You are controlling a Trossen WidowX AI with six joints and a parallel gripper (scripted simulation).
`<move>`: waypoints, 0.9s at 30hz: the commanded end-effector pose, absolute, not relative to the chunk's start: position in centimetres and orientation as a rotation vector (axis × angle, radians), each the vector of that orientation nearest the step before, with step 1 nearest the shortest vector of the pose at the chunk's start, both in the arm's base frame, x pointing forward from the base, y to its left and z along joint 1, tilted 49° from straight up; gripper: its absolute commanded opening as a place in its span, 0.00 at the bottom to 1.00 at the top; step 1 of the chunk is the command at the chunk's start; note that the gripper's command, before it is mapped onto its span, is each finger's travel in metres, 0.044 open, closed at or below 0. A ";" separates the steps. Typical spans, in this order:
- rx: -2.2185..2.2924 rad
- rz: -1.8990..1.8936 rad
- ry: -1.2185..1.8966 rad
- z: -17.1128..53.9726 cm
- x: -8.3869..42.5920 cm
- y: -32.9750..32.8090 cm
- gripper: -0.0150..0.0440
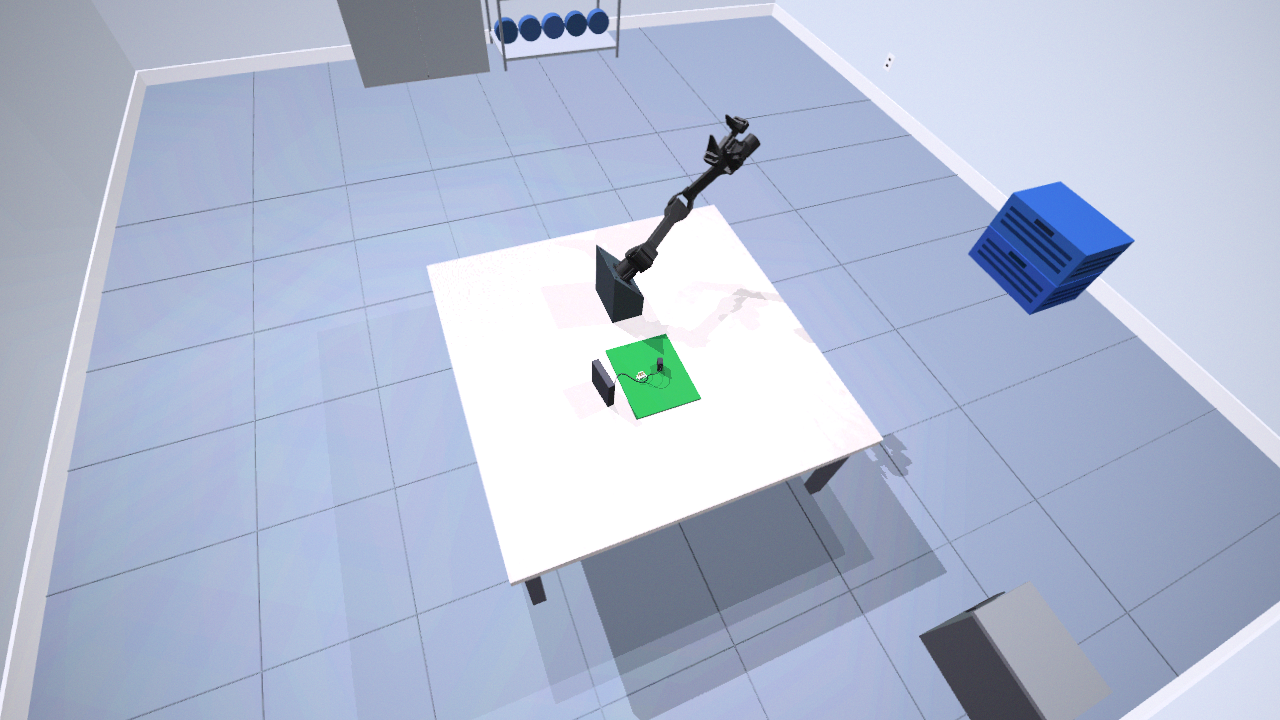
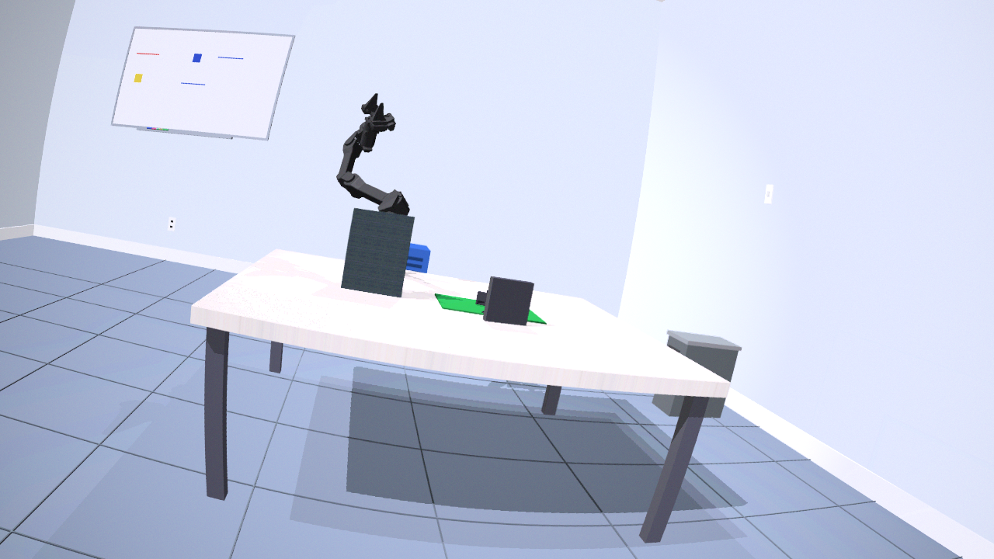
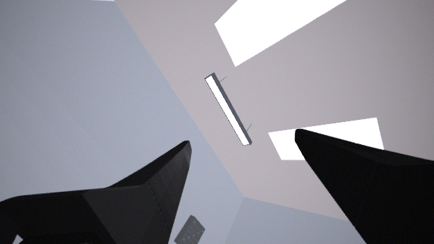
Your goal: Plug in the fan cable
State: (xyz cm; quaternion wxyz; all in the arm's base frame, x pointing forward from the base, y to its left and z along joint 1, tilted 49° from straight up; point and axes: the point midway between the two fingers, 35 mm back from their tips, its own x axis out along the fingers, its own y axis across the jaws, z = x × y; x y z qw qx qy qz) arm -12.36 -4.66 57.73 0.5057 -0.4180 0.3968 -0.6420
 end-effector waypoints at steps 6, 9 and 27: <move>-1.044 -1.447 1.023 56.9 -9.5 -6.6 1.00; -0.970 -1.399 0.934 56.6 -6.6 -8.7 1.00; -0.140 -0.985 0.579 46.8 15.1 -19.4 1.00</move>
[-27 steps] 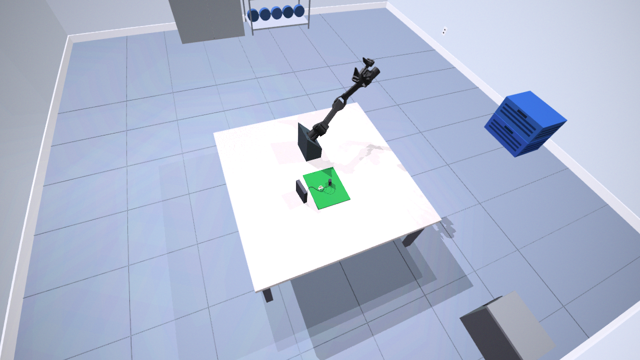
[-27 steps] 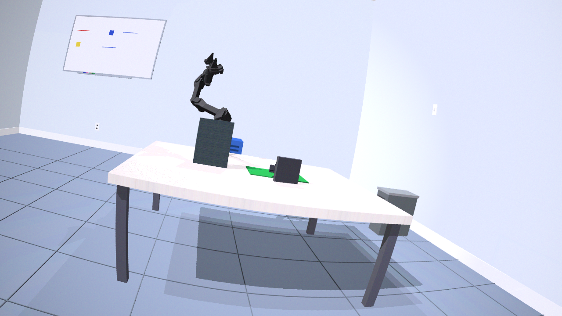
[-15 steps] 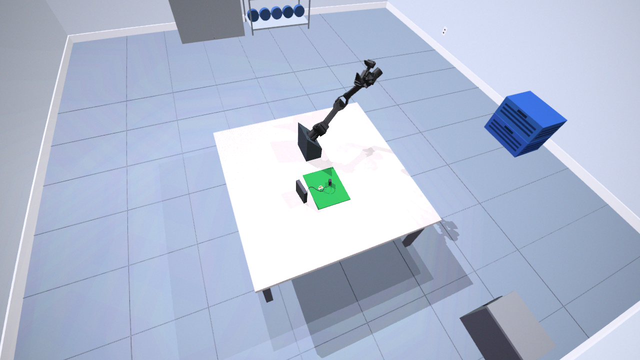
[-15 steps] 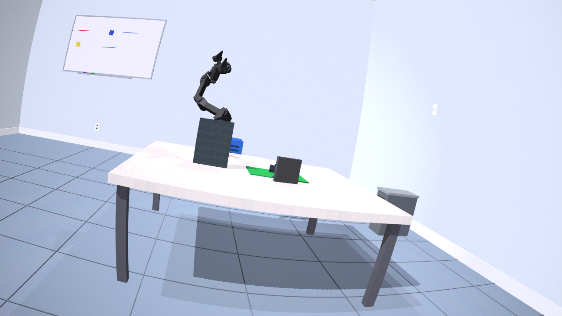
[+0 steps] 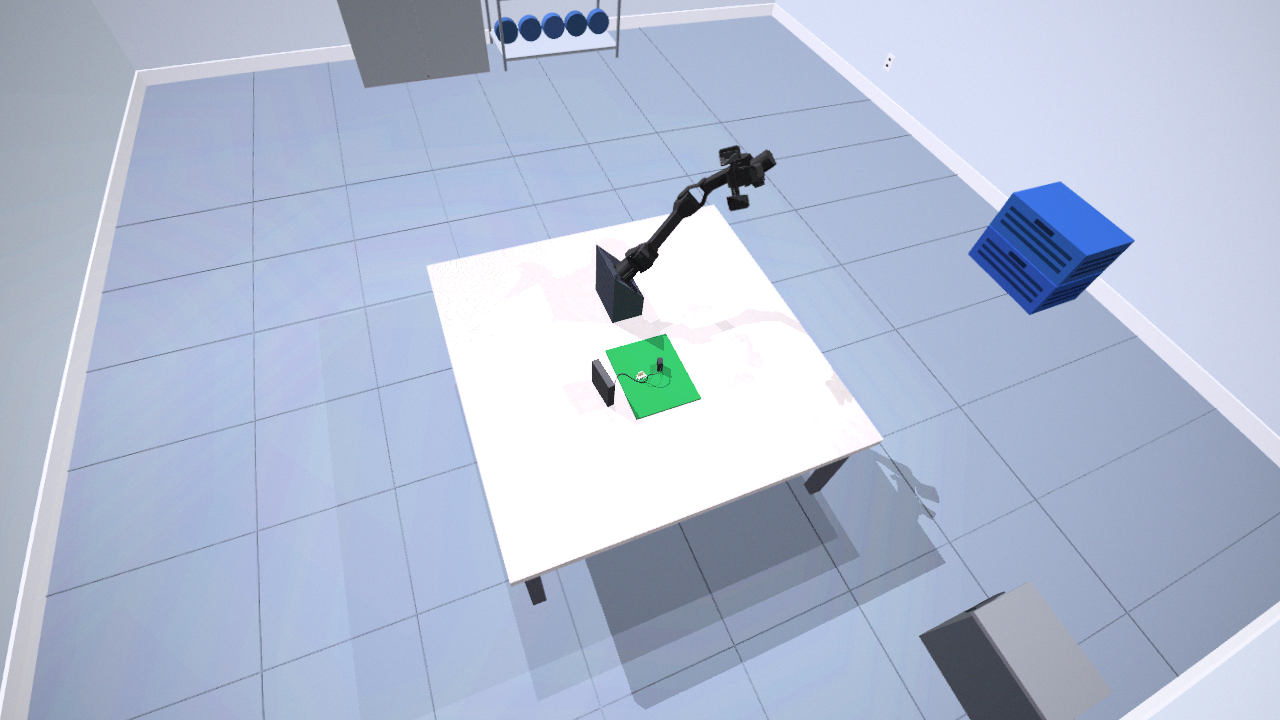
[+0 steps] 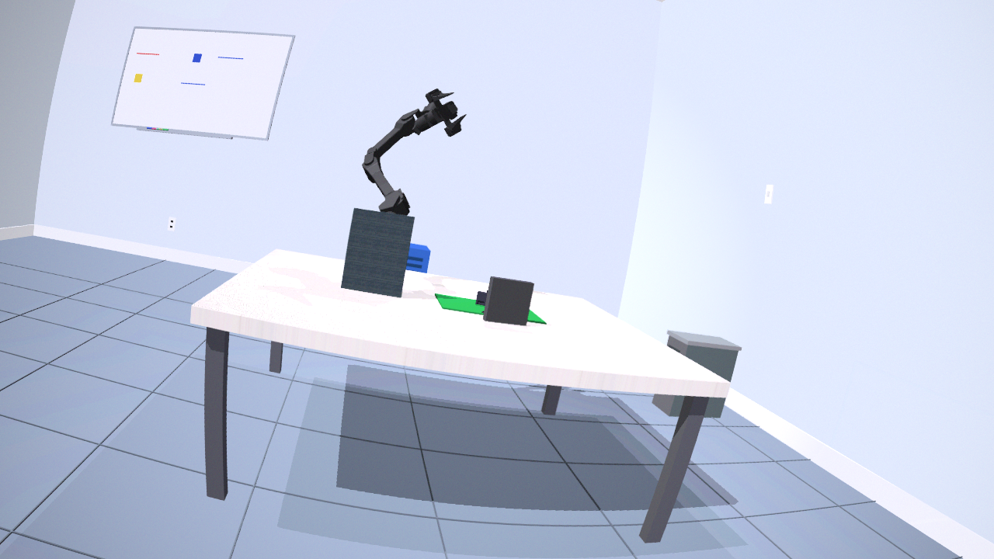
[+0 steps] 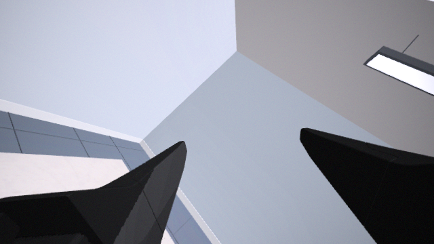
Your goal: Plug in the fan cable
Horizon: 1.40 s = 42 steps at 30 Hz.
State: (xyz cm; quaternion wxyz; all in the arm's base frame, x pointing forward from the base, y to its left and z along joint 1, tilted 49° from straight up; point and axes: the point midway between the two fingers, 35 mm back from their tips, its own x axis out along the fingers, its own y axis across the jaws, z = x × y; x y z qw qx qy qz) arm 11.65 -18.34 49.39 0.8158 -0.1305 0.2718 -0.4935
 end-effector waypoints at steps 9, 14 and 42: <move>0.473 -0.906 0.558 38.7 22.9 -20.6 1.00; 0.904 -0.915 0.589 32.9 26.8 -20.2 1.00; 2.724 -2.154 0.752 8.1 32.3 -8.7 1.00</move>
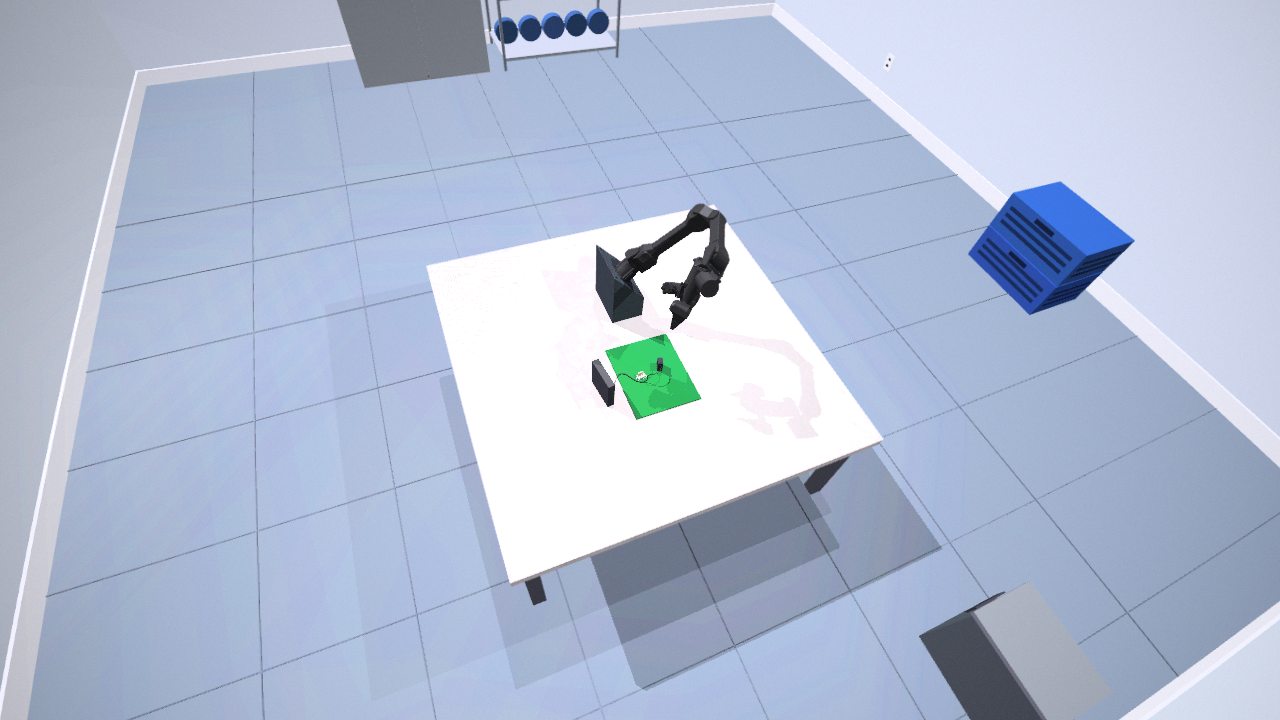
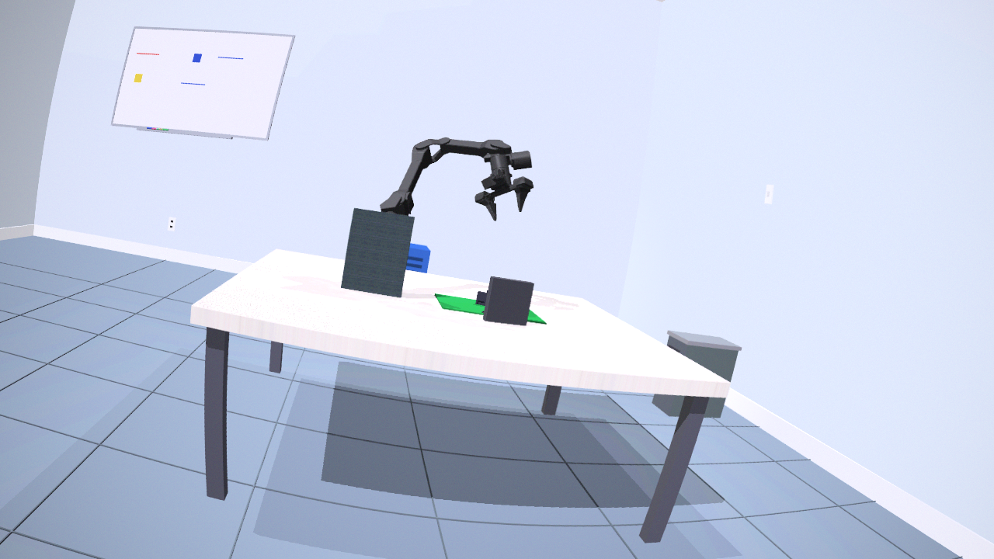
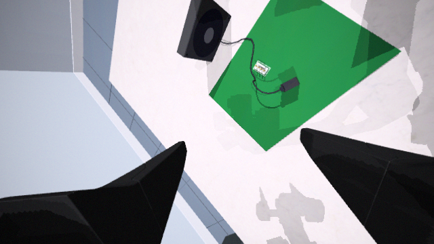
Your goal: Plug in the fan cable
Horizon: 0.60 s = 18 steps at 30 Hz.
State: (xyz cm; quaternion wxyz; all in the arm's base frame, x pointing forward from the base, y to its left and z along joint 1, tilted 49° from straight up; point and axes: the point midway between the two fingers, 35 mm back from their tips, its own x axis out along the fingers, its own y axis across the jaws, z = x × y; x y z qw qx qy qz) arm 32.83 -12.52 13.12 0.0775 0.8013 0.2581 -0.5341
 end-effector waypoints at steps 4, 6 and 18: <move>2.800 -2.599 0.660 5.7 31.6 -6.4 1.00; 2.788 -2.848 0.585 4.6 31.2 -5.4 1.00; 2.768 -2.974 0.541 4.2 31.0 -4.9 1.00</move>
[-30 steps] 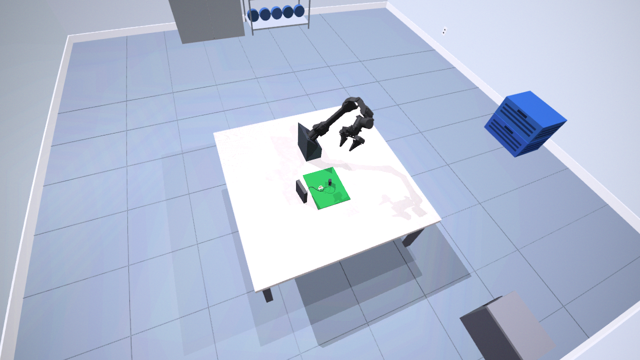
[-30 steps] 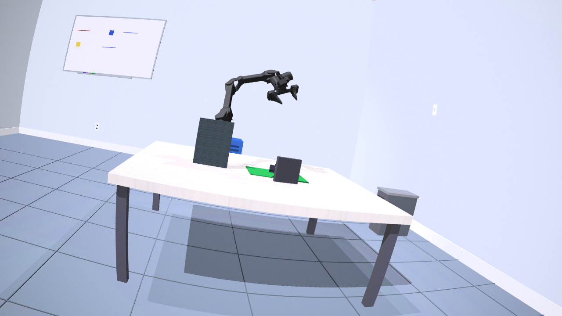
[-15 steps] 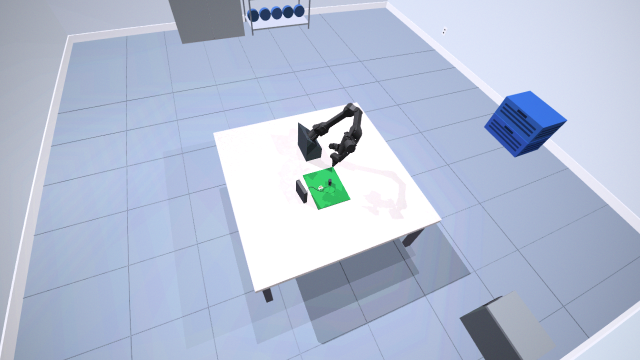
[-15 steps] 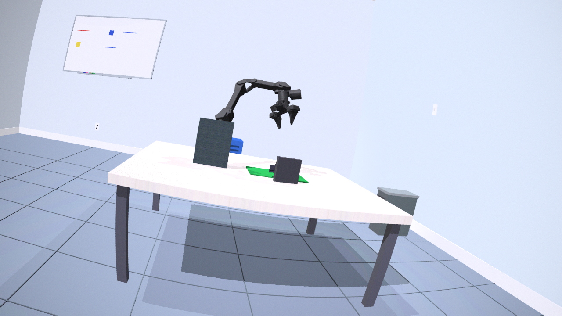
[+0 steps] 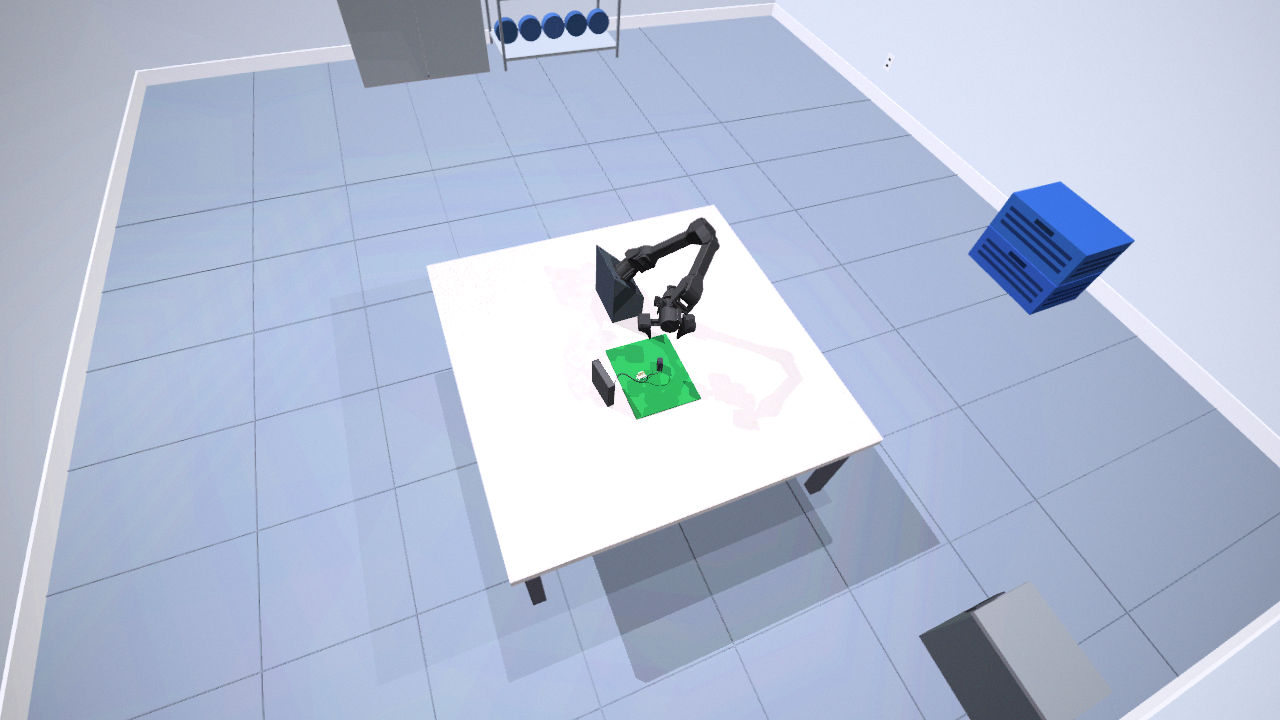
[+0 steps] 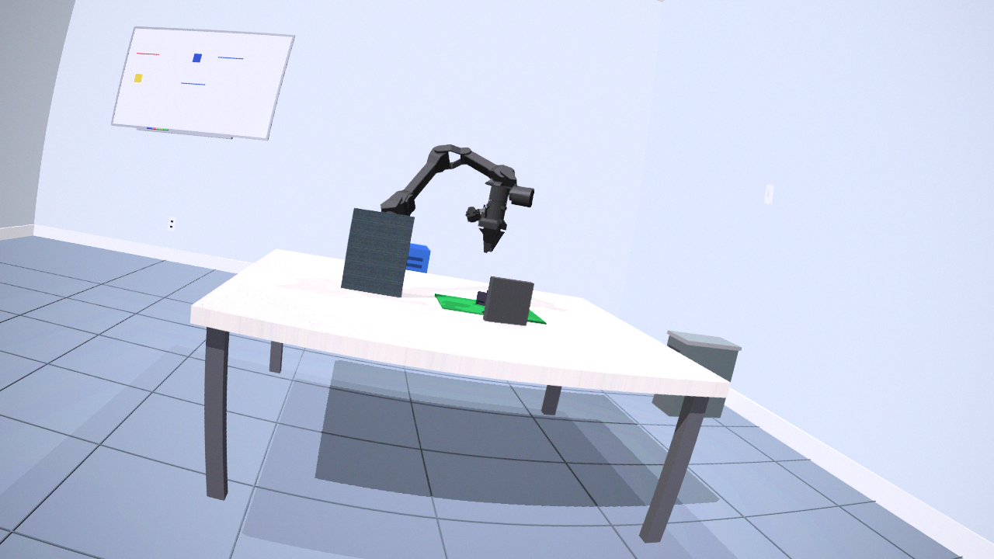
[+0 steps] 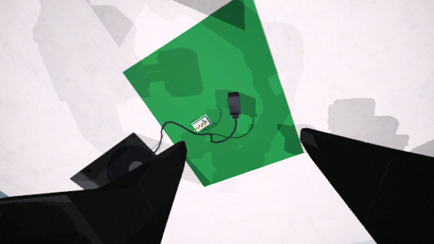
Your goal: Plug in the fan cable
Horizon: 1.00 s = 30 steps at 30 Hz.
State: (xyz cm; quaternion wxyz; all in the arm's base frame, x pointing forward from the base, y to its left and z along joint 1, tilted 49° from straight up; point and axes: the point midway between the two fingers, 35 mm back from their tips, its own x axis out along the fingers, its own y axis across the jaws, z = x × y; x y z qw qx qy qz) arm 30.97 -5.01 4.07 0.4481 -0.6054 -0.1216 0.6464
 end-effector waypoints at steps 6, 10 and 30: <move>-1.670 1.593 -0.507 3.8 31.2 -4.6 1.00; -1.968 1.563 -0.882 3.4 31.3 -4.1 1.00; -2.778 0.428 -2.867 1.0 32.1 -1.8 1.00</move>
